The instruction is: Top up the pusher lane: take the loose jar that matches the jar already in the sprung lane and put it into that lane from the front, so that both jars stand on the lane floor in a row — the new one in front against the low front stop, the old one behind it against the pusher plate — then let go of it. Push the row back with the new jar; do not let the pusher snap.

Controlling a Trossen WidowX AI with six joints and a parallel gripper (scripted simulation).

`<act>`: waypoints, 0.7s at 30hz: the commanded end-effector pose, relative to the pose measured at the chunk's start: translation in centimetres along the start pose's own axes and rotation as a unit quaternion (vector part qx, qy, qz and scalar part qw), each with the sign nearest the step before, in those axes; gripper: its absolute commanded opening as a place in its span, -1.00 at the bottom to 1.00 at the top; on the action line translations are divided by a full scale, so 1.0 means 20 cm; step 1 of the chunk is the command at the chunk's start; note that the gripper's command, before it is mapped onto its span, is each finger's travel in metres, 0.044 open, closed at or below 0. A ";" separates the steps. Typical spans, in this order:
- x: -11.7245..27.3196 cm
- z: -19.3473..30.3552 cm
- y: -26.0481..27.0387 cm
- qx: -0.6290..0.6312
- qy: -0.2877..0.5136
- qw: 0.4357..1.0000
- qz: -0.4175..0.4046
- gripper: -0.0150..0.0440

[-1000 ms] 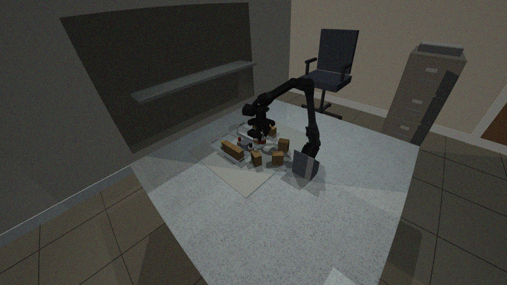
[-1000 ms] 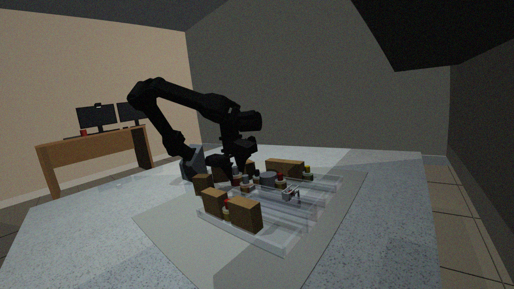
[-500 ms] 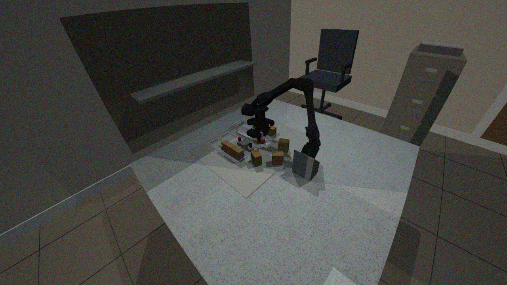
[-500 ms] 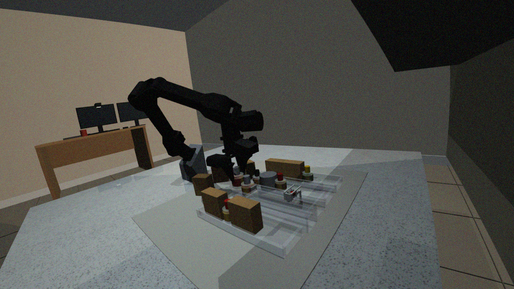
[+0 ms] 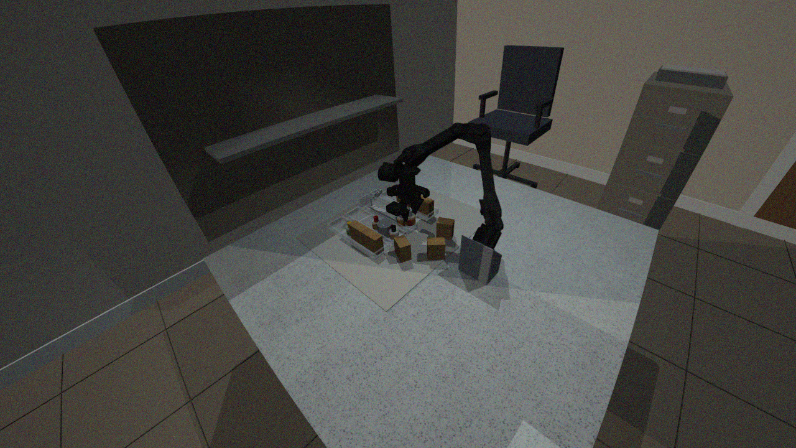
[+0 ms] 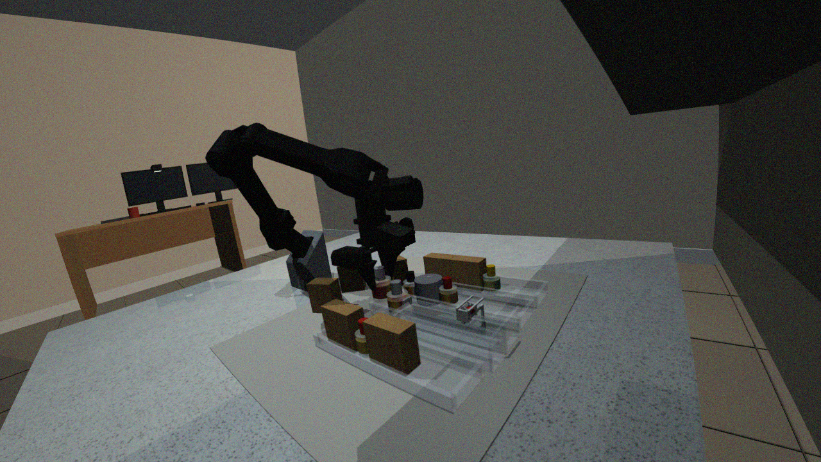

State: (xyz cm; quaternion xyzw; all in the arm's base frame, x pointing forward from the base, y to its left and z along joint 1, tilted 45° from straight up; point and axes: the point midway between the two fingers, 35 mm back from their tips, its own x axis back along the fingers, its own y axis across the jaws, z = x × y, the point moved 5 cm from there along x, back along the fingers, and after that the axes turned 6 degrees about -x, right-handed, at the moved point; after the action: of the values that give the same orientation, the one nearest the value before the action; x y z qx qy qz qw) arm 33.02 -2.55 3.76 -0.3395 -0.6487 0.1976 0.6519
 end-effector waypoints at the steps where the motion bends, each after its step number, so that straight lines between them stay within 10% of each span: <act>1: 0.01 -0.04 0.01 -0.003 -0.008 1.000 -0.001 -0.49; 21: 0.01 -0.07 0.01 -0.003 -0.008 1.000 -0.001 -0.49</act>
State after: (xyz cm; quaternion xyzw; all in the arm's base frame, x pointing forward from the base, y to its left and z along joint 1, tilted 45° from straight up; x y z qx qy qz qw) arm 33.77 -2.58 3.77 -0.3401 -0.6479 0.1978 0.6522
